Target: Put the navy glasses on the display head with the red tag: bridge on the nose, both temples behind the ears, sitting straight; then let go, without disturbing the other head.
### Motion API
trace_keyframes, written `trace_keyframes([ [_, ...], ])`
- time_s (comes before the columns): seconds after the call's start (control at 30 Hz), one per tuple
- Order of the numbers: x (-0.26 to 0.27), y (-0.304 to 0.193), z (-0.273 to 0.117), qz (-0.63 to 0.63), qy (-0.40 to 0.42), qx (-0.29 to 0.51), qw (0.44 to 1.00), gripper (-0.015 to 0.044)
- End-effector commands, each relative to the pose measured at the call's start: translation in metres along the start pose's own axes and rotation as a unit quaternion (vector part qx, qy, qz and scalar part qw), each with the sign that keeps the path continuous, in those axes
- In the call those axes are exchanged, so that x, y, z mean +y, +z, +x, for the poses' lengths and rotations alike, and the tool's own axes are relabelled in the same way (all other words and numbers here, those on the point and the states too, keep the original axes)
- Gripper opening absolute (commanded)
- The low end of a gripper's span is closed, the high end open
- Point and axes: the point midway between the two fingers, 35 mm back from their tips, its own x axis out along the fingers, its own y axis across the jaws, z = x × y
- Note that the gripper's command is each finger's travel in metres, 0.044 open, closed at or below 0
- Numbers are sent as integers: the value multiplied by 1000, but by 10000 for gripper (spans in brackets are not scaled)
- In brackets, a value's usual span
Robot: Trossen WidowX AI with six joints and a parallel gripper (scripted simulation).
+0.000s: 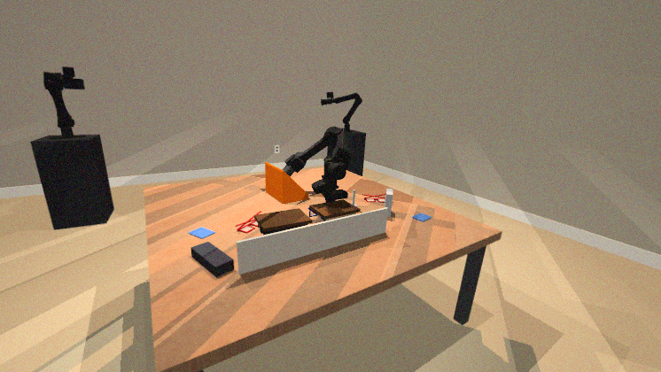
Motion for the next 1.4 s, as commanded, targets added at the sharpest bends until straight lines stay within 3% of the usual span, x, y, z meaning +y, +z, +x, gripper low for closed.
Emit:
trace_keyframes([
  [0.0, -1, -1, 2, 3, -1, 2, 1000, 0],
  [0.13, -1, -1, 2, 3, -1, 2, 1000, 0],
  [0.27, 0, 0, 1, 0, 0, 0, 1000, 105],
  [0.53, 0, 0, 1, 0, 0, 0, 1000, 108],
  [0.73, -1, -1, -29, 3, -9, 0, 1000, 108],
  [0.9, -1, -1, -31, 3, -10, 0, 1000, 108],
  [1.37, -43, -1, -42, 4, -11, -1, 1000, 108],
])
